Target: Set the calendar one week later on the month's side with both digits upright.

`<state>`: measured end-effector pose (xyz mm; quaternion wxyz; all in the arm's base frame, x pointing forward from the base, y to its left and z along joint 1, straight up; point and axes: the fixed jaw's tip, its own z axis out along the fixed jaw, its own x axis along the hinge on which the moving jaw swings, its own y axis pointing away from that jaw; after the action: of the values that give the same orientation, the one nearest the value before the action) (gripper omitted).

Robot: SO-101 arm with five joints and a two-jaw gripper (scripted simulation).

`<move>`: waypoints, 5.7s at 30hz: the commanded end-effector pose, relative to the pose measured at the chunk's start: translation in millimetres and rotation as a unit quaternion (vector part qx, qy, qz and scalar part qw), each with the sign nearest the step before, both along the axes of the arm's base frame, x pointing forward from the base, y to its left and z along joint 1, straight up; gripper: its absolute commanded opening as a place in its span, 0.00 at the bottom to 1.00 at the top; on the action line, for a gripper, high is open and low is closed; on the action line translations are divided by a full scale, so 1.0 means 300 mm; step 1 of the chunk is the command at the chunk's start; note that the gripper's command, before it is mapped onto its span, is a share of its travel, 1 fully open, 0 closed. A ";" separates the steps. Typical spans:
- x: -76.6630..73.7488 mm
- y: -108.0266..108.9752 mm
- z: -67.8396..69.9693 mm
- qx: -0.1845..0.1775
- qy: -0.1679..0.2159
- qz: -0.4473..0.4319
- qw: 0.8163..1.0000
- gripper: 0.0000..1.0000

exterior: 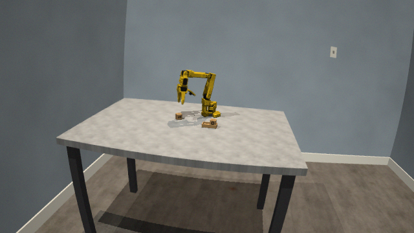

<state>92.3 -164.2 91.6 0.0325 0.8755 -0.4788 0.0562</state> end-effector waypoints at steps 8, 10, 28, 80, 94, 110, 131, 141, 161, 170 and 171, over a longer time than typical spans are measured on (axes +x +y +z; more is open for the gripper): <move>0.001 -0.013 0.171 -0.132 -0.080 0.000 0.988 0.35; -0.001 -0.009 0.194 -0.150 -0.091 0.000 0.984 0.35; -0.005 -0.003 0.226 -0.174 -0.109 -0.007 0.979 0.35; 0.017 0.044 0.156 -0.017 -0.265 -0.597 0.757 0.35; 0.024 0.050 0.147 0.008 -0.278 -0.666 0.692 0.35; 0.025 0.050 0.137 0.013 -0.270 -0.676 0.686 0.35; 0.008 0.075 -0.085 0.056 -0.052 -0.711 0.699 0.35; 0.005 0.080 -0.098 0.059 -0.037 -0.712 0.699 0.35; 0.014 0.088 -0.111 0.061 -0.025 -0.713 0.698 0.35; 0.014 0.088 -0.111 0.061 -0.025 -0.713 0.698 0.35; 0.014 0.088 -0.111 0.061 -0.025 -0.713 0.698 0.35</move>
<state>92.7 -135.6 55.5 0.0022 0.2707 -0.9627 -0.0045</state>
